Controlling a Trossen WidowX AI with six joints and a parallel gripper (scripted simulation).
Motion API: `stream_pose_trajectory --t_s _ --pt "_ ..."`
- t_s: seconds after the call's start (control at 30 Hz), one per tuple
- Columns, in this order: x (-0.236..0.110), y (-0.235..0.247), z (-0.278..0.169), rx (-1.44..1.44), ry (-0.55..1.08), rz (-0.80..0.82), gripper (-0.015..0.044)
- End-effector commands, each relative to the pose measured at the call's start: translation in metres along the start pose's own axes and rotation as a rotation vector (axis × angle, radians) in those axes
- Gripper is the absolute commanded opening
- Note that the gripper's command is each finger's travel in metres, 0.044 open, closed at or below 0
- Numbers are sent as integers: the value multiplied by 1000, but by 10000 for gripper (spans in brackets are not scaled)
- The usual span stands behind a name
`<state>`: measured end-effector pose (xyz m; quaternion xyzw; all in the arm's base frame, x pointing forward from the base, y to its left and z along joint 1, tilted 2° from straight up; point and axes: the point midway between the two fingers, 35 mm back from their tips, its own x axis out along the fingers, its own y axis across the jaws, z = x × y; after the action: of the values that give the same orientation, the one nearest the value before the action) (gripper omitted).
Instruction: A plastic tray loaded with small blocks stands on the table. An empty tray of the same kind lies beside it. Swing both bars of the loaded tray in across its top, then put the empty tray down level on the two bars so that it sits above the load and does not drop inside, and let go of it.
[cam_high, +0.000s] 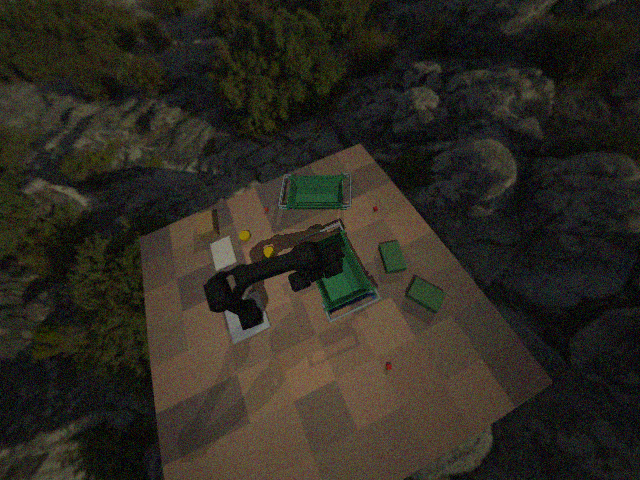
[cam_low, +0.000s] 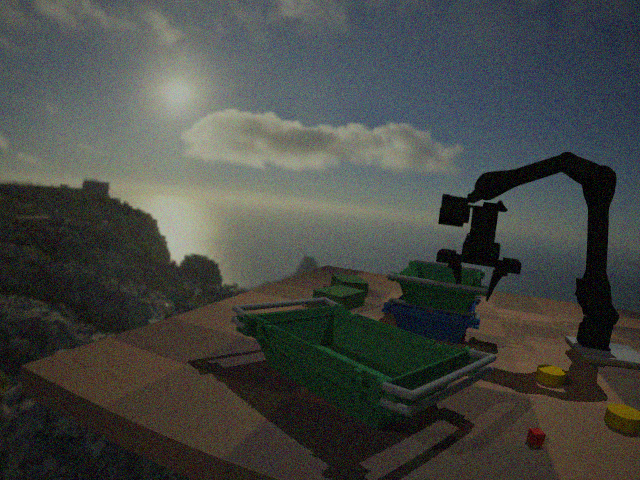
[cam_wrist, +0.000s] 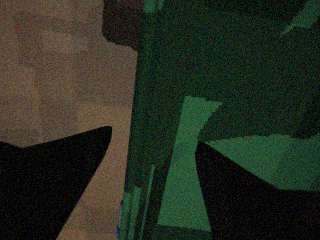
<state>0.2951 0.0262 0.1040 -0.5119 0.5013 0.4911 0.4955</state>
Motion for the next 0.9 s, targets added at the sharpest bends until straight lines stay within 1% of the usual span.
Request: stream_pose_trajectory --t_s 0.0,0.17,0.47,0.87 --pt "0 0 0 3 -1 1 367" --pt "0 0 0 3 -1 1 440" --pt "-5 -1 0 0 0 -1 440" --pt "-60 -6 1 1 -1 -6 440"
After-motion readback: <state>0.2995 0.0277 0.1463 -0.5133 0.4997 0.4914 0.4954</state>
